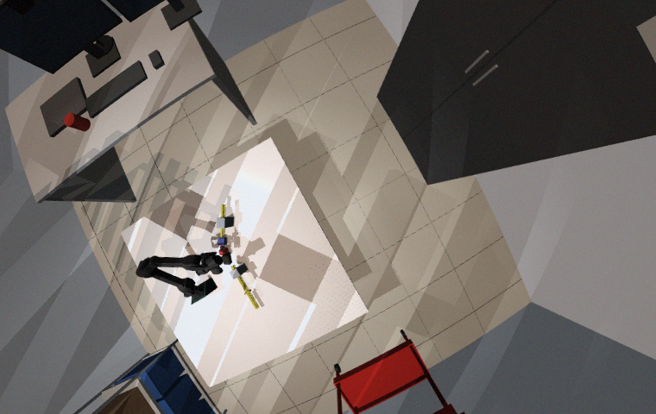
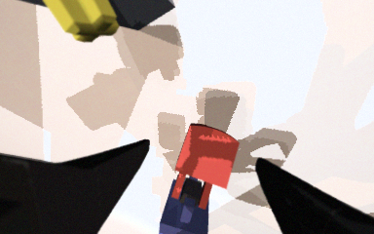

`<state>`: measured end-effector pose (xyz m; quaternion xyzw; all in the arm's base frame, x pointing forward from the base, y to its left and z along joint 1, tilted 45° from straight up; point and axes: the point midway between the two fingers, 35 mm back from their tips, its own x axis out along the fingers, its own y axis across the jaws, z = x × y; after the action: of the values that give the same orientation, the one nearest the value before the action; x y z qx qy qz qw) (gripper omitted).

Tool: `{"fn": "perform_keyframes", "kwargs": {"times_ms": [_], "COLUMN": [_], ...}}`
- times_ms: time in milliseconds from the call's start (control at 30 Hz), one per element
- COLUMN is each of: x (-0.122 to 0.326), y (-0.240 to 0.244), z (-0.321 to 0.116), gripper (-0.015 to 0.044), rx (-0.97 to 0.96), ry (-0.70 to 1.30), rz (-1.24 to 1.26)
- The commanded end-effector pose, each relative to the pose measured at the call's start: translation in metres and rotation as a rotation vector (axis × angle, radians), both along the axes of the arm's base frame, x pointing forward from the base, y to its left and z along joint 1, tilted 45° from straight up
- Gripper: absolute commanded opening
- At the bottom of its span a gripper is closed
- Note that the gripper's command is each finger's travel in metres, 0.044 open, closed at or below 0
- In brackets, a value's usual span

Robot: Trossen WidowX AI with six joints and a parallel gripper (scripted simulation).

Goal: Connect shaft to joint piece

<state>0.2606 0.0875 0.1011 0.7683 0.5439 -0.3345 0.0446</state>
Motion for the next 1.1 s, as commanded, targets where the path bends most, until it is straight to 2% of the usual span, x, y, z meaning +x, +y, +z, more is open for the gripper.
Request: {"fn": "perform_keyframes", "kwargs": {"times_ms": [0, 167, 1067], "x": [-0.002, -0.004, 0.001], "y": [0.004, 0.006, 0.035], "z": [-0.003, -0.004, -0.029], "gripper": [0.0440, 0.0440, 0.0440], "rx": [0.036, 0.063, 0.062], "ry": [0.084, 0.154, 0.153], "rz": [-0.060, -0.111, -0.110]}}
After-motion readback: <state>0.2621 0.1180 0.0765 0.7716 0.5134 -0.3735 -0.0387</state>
